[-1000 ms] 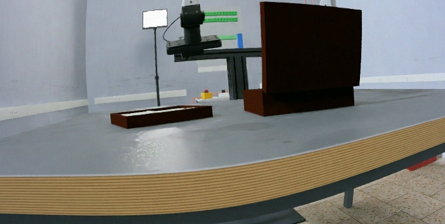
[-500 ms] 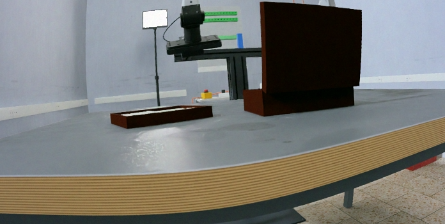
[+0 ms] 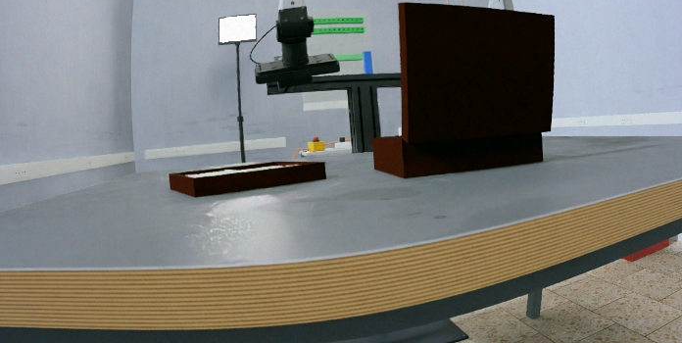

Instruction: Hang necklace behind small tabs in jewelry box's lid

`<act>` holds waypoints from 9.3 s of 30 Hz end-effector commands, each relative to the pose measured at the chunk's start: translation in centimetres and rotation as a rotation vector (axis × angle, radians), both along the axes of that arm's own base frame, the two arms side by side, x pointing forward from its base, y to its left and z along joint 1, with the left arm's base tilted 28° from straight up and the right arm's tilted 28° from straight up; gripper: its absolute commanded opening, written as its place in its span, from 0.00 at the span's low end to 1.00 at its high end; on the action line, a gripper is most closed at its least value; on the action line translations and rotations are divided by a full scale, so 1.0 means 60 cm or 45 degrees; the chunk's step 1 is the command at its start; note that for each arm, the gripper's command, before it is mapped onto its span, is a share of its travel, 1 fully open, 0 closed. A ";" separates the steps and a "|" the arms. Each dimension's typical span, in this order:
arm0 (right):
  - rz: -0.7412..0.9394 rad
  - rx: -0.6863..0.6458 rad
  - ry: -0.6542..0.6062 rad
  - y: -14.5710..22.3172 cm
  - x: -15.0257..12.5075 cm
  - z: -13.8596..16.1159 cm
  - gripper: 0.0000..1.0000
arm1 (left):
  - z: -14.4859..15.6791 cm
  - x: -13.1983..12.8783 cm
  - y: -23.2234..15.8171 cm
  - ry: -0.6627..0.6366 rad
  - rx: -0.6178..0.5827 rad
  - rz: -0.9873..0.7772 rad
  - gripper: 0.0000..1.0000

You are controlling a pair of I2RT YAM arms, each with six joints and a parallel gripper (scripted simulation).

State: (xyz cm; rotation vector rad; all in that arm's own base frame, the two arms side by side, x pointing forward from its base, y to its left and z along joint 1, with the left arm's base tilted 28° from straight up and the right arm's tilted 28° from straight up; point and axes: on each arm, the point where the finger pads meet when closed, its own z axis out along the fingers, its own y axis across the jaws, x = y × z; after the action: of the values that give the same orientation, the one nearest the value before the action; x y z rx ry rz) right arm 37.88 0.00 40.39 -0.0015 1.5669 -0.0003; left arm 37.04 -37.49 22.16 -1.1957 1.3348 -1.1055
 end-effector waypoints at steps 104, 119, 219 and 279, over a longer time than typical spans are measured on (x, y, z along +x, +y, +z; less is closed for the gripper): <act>0.010 0.006 -0.067 0.007 -0.014 0.035 1.00 | -0.068 0.104 -0.002 -0.035 -0.041 -0.009 0.03; 0.010 0.006 -0.067 0.007 -0.014 0.035 1.00 | -0.067 0.117 0.001 -0.022 -0.022 -0.009 0.03; 0.010 0.006 -0.067 0.007 -0.014 0.035 1.00 | -0.042 0.119 -0.002 -0.047 -0.057 -0.011 0.06; 0.010 0.006 -0.067 0.007 -0.014 0.035 1.00 | -0.028 0.038 0.010 -0.037 -0.071 -0.003 0.00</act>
State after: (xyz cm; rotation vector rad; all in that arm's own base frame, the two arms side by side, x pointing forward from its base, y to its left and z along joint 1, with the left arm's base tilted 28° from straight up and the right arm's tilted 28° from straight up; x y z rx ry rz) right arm 37.88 0.00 40.39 -0.0015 1.5669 -0.0003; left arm 39.35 -37.05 17.75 -1.1954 1.3346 -1.1043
